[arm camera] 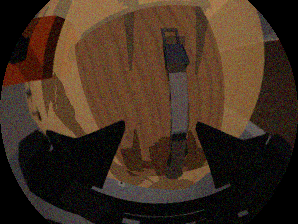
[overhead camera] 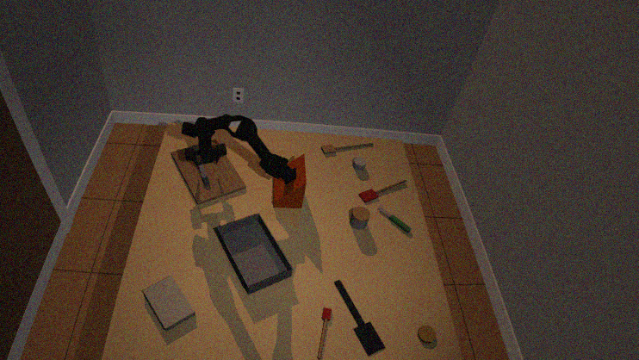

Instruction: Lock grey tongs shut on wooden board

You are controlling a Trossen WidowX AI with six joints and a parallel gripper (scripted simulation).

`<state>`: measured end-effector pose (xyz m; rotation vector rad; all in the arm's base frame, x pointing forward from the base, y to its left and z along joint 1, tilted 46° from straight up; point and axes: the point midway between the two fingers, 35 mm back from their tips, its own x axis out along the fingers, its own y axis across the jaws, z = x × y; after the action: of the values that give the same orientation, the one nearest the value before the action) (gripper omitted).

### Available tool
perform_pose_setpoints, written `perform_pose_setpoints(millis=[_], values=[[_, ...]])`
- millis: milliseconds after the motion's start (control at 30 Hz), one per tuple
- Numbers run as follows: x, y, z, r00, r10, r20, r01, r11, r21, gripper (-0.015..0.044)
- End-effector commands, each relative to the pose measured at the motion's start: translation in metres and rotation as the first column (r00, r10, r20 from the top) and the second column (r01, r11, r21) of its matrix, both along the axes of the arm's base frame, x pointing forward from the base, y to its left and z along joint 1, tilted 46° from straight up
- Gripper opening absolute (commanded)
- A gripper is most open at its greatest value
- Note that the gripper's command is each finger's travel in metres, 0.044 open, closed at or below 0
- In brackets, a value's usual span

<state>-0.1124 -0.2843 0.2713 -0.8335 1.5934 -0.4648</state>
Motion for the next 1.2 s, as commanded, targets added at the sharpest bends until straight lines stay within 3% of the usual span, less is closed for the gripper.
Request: perform_pose_setpoints(millis=[0,233,433,667,900,1167], values=[[0.025,0.007,0.004,1.000,0.007,0.004,-0.007,1.000,0.014,0.0440],[0.092,0.051,0.015,1.000,0.006,0.007,-0.006,0.999,0.040,0.0440],[0.121,0.100,0.020,1.000,0.000,0.012,0.000,1.000,0.019,0.0440],[0.125,0.129,0.022,1.000,0.001,0.019,-0.001,1.000,-0.009,0.0440],[0.120,0.158,0.053,1.000,0.011,0.025,-0.011,1.000,-0.018,0.0440],[0.119,0.159,0.055,1.000,0.012,0.025,-0.011,1.000,-0.018,0.0440]])
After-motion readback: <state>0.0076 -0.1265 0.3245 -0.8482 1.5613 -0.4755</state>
